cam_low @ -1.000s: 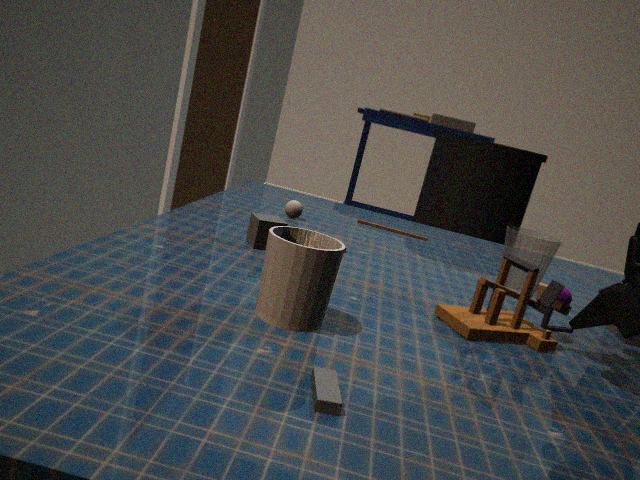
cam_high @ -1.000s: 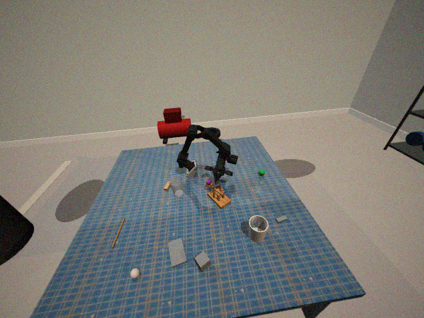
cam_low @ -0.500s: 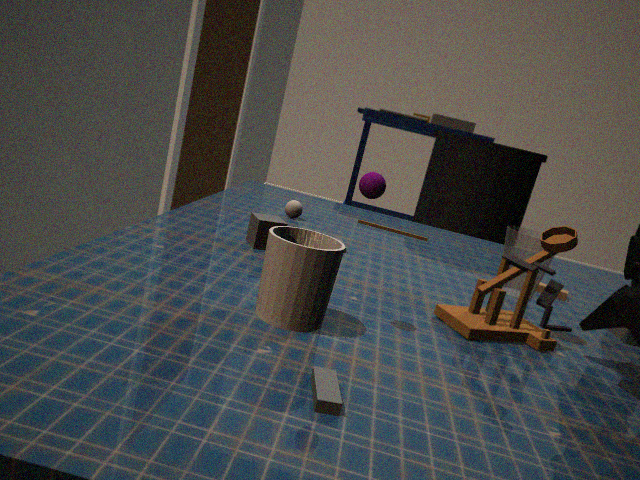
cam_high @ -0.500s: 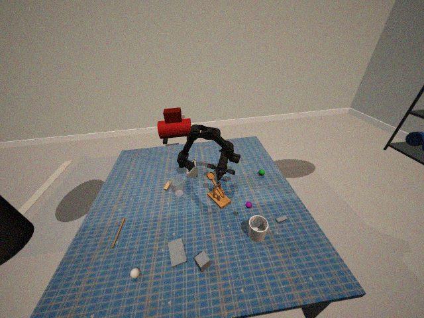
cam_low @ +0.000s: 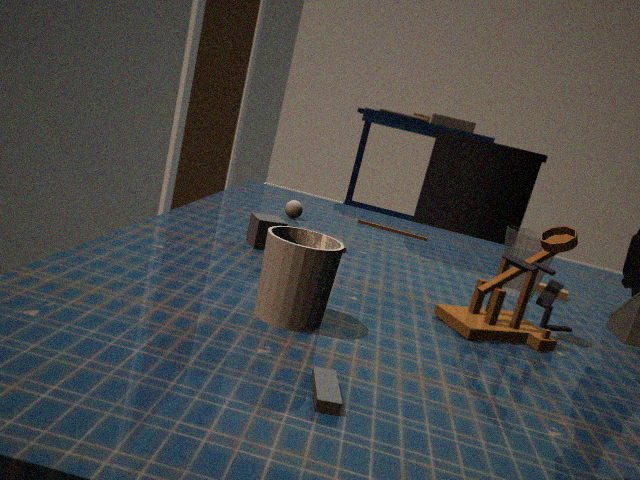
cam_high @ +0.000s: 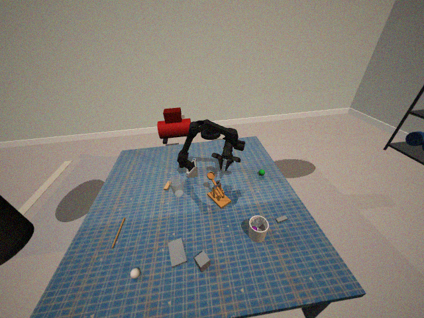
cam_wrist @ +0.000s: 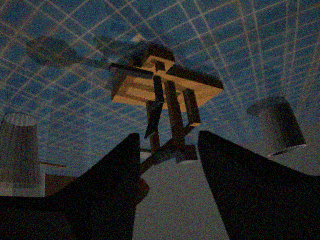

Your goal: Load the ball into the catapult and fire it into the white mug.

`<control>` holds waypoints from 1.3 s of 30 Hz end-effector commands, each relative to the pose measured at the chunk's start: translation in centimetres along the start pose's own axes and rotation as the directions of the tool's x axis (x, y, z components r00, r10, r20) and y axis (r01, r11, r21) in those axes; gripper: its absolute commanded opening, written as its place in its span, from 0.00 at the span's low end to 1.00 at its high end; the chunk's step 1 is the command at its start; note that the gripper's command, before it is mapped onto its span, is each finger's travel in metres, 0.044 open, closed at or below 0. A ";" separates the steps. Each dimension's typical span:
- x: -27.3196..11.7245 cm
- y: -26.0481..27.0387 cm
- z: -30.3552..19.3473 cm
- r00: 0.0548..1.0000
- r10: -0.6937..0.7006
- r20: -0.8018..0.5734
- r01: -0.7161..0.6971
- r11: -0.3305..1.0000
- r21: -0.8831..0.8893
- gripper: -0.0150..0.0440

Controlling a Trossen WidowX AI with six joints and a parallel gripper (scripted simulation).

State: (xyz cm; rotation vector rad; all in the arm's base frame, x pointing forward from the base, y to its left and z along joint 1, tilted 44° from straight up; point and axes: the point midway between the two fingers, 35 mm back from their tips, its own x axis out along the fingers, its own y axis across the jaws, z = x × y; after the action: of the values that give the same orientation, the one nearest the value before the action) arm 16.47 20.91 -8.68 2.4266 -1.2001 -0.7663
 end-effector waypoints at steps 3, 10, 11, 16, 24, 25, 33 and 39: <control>-0.1 -2.1 -0.4 0.996 -0.021 0.089 0.007 0.989 0.150 0.74; 0.0 -5.1 -1.6 0.979 -0.057 0.197 -0.015 0.938 0.345 1.00; 0.0 -5.5 -1.8 0.975 -0.064 0.212 -0.020 0.928 0.372 1.00; 0.2 -7.3 -2.9 0.958 -0.094 0.270 -0.053 0.870 0.490 1.00; 0.5 -10.1 -4.9 0.925 -0.153 0.347 -0.122 0.747 0.654 1.00; 0.5 -10.6 -5.2 0.920 -0.164 0.357 -0.133 0.726 0.675 1.00; 1.0 -13.9 -8.4 0.874 -0.253 0.414 -0.229 0.538 0.812 1.00; 1.7 -16.0 -11.4 0.840 -0.325 0.434 -0.301 0.385 0.872 1.00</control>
State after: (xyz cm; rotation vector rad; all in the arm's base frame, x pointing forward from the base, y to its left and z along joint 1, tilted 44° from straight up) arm 32.60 28.97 -9.09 3.1268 -2.3075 -1.0033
